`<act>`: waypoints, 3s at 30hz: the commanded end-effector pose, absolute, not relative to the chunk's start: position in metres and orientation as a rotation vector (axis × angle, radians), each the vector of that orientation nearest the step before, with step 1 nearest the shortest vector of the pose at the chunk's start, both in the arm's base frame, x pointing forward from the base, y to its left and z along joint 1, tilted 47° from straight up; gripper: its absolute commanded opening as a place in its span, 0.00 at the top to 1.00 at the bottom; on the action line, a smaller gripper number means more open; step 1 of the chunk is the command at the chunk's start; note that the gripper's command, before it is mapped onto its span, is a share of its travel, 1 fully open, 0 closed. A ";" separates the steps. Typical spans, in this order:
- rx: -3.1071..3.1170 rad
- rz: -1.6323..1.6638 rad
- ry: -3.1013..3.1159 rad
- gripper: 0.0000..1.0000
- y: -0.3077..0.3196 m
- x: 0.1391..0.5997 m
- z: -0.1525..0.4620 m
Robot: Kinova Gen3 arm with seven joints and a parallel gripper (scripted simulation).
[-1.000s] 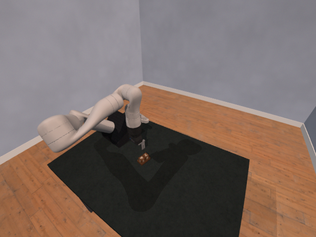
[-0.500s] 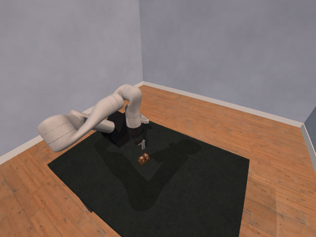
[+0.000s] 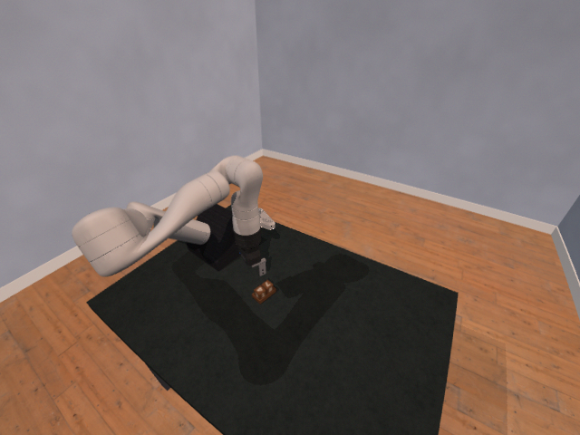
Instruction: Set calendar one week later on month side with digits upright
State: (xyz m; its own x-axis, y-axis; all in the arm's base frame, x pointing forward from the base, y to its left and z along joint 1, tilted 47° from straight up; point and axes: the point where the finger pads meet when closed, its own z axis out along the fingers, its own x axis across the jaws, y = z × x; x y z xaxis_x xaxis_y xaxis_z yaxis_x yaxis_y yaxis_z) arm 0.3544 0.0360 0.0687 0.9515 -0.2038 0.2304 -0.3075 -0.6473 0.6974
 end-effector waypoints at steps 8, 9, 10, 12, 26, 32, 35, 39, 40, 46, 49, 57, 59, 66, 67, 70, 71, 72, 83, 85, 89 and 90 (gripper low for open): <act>2.267 0.231 -0.514 0.00 0.037 0.355 0.064; 2.261 0.242 -0.541 0.00 0.037 0.355 0.064; 2.255 0.253 -0.569 0.00 0.037 0.356 0.063; 2.241 0.276 -0.627 0.00 0.036 0.356 0.062; 2.106 0.442 -1.032 0.00 0.032 0.358 0.054; 1.999 0.540 -1.262 0.00 0.028 0.359 0.051; 1.956 0.574 -1.340 0.00 0.027 0.360 0.050; 1.887 0.626 -1.459 0.00 0.025 0.360 0.049; 1.862 0.644 -1.499 0.00 0.024 0.360 0.049; 1.695 0.750 -1.735 0.00 0.019 0.361 0.047; 1.602 0.802 -1.850 0.00 0.017 0.361 0.047; 1.397 0.903 -2.068 0.00 0.013 0.360 0.047; 1.325 0.935 -2.137 0.00 0.012 0.360 0.046; 1.060 1.035 -2.356 0.00 0.008 0.359 0.046; 1.021 1.048 -2.385 0.00 0.007 0.359 0.046; 0.982 1.060 -2.412 0.00 0.007 0.359 0.046; 0.943 1.072 -2.439 0.00 0.006 0.358 0.046; 0.905 1.084 -2.465 0.00 0.006 0.358 0.046; 0.497 1.184 -2.697 0.00 0.003 0.357 0.045; 0.429 1.196 -2.729 0.00 0.003 0.357 0.045; 0.365 1.207 -2.758 0.00 0.002 0.356 0.045; 0.334 1.213 -2.772 0.00 0.002 0.356 0.045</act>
